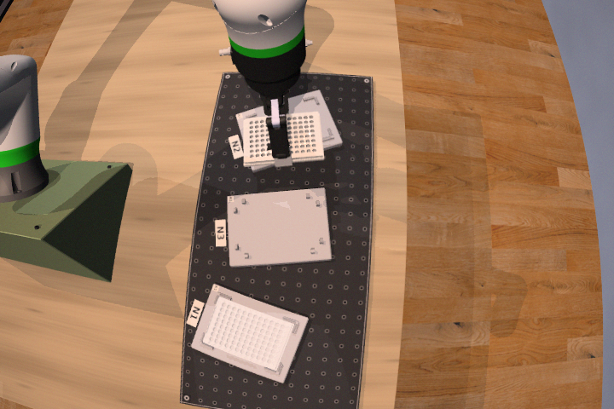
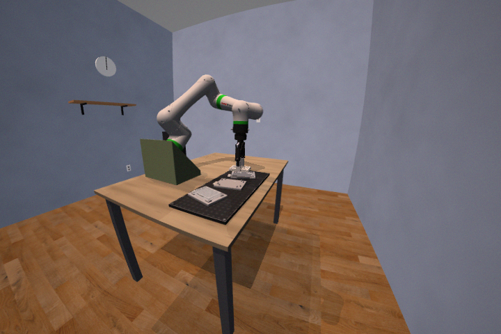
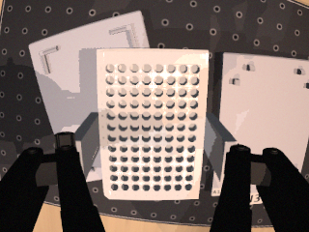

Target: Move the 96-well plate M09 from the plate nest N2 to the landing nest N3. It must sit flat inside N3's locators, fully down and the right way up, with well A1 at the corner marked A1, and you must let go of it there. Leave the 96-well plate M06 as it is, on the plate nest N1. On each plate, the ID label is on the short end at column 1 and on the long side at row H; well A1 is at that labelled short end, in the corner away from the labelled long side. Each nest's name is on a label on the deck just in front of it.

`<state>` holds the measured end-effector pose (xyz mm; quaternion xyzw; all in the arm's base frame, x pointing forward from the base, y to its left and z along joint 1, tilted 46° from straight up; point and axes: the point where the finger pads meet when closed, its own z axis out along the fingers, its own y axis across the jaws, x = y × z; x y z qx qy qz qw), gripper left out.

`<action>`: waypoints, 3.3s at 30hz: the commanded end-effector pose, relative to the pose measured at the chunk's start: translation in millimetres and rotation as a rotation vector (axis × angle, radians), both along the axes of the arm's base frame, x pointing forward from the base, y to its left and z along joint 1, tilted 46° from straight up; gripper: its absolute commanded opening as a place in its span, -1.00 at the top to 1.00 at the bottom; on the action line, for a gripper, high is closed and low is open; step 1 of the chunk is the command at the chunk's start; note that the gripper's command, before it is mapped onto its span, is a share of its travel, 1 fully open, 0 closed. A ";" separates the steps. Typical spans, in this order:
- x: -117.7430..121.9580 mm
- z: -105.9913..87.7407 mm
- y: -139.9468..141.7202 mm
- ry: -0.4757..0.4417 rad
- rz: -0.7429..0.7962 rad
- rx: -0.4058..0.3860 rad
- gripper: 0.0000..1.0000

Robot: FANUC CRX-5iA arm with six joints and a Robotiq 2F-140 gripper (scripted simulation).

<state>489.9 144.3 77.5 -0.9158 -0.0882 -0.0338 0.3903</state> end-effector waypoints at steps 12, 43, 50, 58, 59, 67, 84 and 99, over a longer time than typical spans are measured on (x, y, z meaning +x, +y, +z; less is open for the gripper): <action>4.0 -61.1 -58.9 -0.001 0.000 0.000 1.00; 6.0 -95.6 -92.0 -0.001 0.000 0.000 1.00; 6.0 -95.6 -92.0 -0.001 0.000 0.000 1.00; 6.0 -95.6 -92.0 -0.001 0.000 0.000 1.00; 6.0 -95.6 -92.0 -0.001 0.000 0.000 1.00; 6.0 -95.6 -92.0 -0.001 0.000 0.000 1.00; 5.9 -106.9 -80.1 -0.001 0.000 0.000 1.00; 5.8 -115.8 -71.0 -0.001 0.000 0.000 1.00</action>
